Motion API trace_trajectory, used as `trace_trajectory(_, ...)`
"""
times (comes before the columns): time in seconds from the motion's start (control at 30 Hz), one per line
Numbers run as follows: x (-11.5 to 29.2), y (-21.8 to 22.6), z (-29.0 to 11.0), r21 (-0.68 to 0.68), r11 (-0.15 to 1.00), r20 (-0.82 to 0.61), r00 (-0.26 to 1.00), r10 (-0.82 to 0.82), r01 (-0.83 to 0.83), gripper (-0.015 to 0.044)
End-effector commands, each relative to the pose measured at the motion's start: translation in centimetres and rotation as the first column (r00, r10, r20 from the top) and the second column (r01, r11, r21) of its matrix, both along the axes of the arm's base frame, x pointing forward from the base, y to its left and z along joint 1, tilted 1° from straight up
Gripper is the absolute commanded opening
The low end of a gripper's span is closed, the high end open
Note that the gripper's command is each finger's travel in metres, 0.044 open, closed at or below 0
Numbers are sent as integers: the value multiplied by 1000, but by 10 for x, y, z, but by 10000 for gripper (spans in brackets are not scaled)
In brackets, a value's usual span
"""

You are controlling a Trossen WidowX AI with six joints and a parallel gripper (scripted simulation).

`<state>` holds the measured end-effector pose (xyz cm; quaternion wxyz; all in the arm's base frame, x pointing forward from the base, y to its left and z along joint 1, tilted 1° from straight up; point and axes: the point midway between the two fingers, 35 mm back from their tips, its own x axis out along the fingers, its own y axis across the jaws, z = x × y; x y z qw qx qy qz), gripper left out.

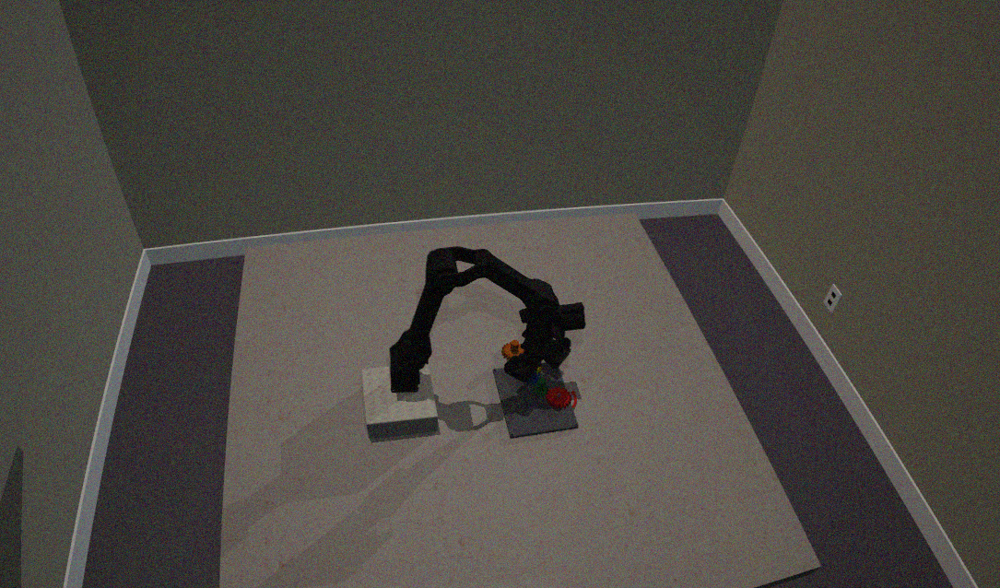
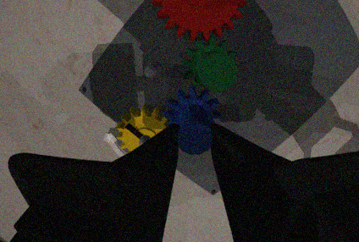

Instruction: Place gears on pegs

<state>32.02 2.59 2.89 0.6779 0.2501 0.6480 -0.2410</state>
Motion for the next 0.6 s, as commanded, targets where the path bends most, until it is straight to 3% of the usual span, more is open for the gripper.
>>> trace_trajectory(0.0, 0, 1, -1, -4, 995, -2, 995, 102, -102, 0)
trace_trajectory(0.33, -1, -1, -3, -14, 937, -5, 937, 350, -350, 0)
trace_trajectory(0.57, 0, 0, -4, -12, 954, -5, 954, 300, -300, 0)
